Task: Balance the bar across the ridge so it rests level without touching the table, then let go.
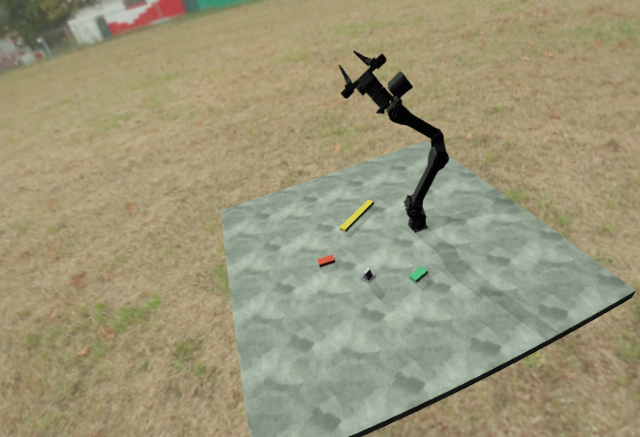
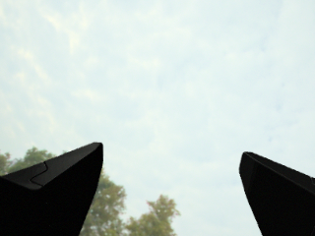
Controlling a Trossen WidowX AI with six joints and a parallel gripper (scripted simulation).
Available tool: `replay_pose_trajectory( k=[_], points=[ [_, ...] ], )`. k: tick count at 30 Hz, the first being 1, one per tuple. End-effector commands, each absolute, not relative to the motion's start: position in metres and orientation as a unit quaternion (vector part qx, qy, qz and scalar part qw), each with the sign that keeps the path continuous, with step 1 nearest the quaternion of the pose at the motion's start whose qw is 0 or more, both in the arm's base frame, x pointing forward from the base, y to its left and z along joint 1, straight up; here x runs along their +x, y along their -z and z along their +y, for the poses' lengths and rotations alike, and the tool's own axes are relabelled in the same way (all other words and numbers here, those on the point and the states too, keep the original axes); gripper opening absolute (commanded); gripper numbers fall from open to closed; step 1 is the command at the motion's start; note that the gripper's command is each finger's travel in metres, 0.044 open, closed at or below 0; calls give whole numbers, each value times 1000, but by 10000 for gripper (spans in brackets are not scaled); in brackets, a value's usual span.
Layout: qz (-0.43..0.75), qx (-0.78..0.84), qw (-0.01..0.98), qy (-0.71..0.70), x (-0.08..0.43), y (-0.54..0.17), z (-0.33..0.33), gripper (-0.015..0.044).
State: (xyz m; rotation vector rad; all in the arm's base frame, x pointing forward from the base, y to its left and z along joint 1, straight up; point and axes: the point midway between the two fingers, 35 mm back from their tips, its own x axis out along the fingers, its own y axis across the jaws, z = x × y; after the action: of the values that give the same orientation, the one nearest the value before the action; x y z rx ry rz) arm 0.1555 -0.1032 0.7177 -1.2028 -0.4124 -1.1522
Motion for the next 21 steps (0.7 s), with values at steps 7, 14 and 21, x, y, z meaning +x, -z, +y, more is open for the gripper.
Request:
replay_pose_trajectory(
  k=[7,14,21],
  points=[
    [44,-597,699,391,272,-606,-171,315],
    [196,-598,718,297,312,-508,-215,315],
    [339,-564,727,194,321,-403,-249,315]
  ],
)
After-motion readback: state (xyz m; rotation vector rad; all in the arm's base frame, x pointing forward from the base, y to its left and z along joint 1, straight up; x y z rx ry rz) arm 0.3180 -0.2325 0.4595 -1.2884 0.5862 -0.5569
